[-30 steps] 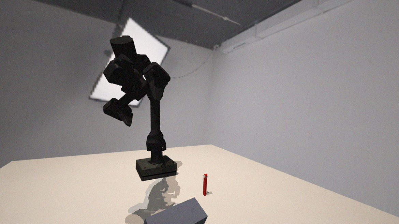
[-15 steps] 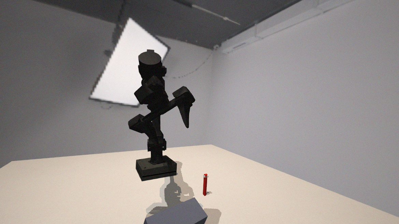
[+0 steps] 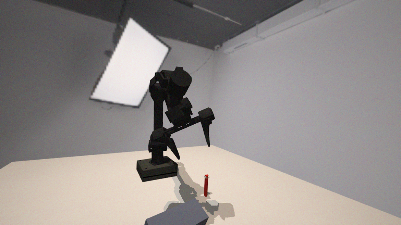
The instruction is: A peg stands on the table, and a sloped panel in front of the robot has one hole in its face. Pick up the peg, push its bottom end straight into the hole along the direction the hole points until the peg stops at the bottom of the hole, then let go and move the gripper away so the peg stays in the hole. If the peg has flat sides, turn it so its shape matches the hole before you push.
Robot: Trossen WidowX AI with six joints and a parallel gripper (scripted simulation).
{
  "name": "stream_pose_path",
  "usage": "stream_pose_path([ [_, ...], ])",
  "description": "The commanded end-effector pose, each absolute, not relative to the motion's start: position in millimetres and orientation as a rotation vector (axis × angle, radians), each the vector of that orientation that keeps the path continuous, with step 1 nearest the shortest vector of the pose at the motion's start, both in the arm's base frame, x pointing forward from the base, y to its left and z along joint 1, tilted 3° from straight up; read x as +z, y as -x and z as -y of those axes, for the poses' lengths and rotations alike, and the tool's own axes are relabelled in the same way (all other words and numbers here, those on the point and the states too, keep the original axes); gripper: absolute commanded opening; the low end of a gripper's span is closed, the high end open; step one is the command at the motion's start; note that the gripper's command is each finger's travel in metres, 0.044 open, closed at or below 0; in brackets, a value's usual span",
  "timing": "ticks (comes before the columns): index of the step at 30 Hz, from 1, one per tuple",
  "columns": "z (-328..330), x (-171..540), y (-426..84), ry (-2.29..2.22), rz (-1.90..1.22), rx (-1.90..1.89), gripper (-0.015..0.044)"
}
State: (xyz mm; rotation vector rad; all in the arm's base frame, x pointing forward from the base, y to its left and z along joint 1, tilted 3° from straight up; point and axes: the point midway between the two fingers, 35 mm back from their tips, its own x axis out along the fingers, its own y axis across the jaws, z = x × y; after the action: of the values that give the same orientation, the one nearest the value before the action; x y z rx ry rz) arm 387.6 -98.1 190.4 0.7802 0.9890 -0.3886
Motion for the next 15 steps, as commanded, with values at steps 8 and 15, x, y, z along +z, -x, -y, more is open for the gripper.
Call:
stream_pose_path([
  [8,49.5,150.8,-377.5,-0.686,-1.165,-0.339,0.0440],
  [15,22.4,132.3,-368.9,-0.603,-1.260,-0.321,0.0440],
])
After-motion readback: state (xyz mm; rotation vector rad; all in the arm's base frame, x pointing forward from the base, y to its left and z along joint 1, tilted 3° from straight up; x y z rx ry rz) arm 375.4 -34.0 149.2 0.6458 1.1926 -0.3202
